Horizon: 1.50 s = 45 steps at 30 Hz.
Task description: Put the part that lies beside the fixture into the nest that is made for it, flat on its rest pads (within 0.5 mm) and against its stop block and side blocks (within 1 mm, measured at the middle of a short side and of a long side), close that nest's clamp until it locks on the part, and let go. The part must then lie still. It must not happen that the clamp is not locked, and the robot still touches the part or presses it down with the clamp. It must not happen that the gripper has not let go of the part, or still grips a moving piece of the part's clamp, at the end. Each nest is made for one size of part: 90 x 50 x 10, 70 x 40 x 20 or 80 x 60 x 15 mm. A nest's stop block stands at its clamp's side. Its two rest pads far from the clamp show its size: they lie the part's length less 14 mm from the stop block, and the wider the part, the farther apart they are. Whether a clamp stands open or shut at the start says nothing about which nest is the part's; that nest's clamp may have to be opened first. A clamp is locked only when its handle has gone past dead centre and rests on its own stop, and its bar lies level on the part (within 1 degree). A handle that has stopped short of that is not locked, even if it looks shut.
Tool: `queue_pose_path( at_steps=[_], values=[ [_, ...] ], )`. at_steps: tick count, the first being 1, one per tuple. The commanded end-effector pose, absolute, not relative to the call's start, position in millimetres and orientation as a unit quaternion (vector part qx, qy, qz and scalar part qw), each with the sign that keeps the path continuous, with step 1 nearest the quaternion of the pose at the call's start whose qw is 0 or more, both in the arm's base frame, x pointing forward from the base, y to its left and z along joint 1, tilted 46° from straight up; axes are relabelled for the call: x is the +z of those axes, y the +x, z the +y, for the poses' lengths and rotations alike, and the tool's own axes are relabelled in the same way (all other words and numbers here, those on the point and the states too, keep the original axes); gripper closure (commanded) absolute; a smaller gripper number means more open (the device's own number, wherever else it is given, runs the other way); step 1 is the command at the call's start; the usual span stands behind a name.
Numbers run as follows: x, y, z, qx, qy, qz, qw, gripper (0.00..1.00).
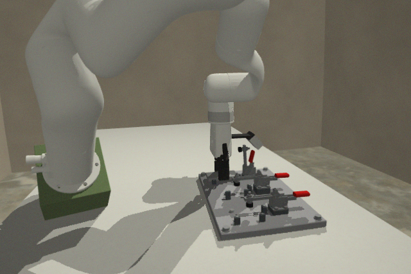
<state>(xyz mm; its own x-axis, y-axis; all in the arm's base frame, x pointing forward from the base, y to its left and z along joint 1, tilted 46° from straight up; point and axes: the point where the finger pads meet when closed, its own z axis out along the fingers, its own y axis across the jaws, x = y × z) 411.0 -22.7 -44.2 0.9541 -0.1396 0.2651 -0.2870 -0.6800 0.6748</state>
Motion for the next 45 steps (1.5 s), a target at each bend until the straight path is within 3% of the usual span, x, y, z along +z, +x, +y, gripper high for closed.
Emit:
queue_pose_path(
  at_steps=[1,19,20,45],
  values=[
    [-42.3,413.0,-22.7,0.098,0.912,-0.117,0.382,1.0],
    [-42.0,413.2,-22.9,0.098,0.912,-0.117,0.382,1.0],
    [-42.0,413.2,-22.9,0.098,0.912,-0.117,0.382,0.0],
    [-42.0,413.2,-22.9,0.098,0.912,-0.117,0.382,0.0]
  ],
)
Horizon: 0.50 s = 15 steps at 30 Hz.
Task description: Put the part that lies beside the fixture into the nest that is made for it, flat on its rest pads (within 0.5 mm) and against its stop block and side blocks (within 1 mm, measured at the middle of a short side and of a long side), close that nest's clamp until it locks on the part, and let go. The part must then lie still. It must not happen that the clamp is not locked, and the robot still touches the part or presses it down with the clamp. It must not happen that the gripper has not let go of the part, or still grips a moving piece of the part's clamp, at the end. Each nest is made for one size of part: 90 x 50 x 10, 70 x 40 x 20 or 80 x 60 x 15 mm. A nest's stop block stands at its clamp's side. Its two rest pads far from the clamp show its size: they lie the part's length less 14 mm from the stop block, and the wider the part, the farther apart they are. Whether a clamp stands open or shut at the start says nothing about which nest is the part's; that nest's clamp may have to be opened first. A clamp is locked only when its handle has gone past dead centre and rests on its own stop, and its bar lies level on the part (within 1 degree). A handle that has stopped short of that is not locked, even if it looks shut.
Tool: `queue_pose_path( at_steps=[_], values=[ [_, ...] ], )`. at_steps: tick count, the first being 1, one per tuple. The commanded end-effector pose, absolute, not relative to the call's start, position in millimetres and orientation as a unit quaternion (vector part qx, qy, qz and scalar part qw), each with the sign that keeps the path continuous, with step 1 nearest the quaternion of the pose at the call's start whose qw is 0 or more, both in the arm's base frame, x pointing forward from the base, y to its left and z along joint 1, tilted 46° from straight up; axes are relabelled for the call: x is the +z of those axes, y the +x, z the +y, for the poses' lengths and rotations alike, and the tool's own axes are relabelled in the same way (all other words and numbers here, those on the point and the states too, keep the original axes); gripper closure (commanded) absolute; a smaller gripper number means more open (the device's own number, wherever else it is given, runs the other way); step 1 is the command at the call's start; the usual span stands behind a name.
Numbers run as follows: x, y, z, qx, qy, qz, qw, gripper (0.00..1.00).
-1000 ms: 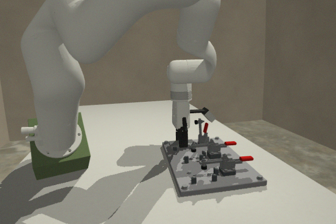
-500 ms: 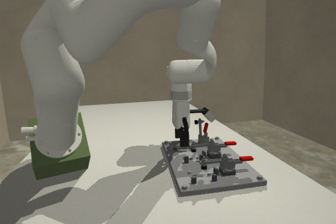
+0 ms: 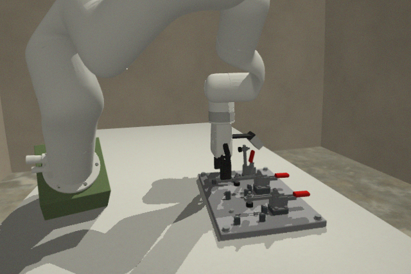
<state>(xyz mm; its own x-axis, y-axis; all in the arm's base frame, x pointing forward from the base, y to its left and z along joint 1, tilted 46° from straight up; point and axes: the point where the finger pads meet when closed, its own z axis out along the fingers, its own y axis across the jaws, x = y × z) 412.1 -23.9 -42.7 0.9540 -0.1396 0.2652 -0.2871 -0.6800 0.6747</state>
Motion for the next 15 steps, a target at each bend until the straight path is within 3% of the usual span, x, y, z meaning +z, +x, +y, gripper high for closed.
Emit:
queue_pose_path(
  at_steps=[1,15],
  values=[
    [-42.0,413.2,-22.9,0.098,0.912,-0.117,0.382,0.0],
    [-40.6,413.0,-21.4,0.098,0.912,-0.117,0.382,0.0]
  ],
)
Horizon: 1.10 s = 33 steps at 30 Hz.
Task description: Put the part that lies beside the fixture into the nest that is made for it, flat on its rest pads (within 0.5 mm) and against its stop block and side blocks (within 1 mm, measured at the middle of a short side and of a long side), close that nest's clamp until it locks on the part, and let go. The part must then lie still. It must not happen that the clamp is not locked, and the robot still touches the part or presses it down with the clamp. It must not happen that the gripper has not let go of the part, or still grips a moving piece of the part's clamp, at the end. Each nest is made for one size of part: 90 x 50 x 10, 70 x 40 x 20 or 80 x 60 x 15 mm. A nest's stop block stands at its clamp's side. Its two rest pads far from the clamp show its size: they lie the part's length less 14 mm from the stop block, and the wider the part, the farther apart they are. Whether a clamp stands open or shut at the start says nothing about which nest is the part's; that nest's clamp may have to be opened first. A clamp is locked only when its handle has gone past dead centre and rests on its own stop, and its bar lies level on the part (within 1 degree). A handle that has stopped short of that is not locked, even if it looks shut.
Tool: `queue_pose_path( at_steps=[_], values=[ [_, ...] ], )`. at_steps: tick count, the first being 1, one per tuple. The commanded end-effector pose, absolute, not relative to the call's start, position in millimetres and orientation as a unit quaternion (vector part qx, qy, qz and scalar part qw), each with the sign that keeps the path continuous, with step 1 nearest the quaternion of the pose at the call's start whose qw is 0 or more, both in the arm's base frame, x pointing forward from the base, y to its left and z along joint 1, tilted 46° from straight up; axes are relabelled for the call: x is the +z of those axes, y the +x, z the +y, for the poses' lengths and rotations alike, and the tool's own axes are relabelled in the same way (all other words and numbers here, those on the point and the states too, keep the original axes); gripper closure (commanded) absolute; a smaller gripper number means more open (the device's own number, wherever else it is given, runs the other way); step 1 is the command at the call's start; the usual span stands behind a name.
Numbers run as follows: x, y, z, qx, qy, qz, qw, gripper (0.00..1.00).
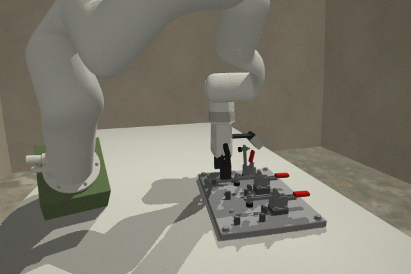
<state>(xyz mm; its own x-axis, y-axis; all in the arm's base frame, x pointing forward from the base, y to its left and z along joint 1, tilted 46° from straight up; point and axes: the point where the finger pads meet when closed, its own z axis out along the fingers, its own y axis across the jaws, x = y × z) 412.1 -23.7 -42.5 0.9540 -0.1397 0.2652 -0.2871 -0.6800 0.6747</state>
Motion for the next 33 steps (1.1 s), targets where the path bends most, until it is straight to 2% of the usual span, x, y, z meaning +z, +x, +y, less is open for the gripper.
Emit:
queue_pose_path(
  at_steps=[1,33],
  values=[
    [-39.7,412.9,-20.5,0.098,0.912,-0.117,0.382,0.0],
    [-0.6,407.9,20.2,0.098,0.912,-0.117,0.382,0.0]
  ],
)
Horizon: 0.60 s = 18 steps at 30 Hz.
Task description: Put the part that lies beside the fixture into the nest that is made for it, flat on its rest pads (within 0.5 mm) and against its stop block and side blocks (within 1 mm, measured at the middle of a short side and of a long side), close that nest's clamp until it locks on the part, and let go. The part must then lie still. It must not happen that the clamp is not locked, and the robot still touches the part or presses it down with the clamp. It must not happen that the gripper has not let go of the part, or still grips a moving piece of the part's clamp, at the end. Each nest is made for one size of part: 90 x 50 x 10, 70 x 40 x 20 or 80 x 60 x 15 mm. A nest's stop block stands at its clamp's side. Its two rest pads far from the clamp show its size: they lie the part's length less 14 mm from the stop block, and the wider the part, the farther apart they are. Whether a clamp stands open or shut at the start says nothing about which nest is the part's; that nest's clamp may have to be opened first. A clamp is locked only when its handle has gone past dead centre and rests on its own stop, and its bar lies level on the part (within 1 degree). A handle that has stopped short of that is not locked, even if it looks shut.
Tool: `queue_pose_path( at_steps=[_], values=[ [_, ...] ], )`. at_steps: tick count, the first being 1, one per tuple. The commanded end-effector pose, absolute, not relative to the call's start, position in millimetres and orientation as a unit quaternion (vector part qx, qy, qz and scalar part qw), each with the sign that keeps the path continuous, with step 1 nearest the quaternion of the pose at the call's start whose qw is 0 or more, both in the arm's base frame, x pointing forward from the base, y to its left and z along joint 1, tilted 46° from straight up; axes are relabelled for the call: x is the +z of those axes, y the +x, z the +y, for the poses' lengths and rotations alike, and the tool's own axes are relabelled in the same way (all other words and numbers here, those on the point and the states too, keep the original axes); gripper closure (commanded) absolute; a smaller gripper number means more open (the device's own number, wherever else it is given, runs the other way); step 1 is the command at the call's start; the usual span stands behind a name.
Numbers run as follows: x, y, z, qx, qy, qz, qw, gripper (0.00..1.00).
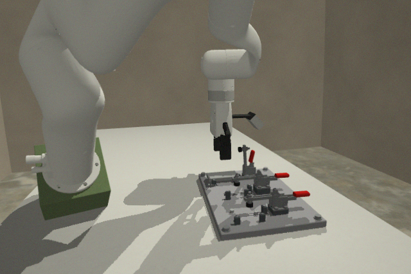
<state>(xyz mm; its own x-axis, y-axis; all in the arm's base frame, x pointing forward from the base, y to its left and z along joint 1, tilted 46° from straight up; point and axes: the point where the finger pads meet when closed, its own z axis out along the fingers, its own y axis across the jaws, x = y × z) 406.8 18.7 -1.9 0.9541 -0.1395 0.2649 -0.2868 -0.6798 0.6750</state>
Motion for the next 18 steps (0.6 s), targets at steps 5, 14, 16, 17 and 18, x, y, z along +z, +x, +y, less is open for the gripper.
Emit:
queue_pose_path(
  at_steps=[5,14,16,17,18],
  values=[
    [-0.6,407.9,20.2,0.098,0.912,-0.117,0.382,0.0],
    [6.6,406.9,27.8,0.098,0.912,-0.117,0.382,0.53],
    [6.6,406.9,27.8,0.098,0.912,-0.117,0.382,0.53],
    [10.1,406.5,31.4,0.098,0.912,-0.117,0.382,0.53],
    [14.3,405.9,35.8,0.098,0.912,-0.117,0.382,0.53]
  ],
)
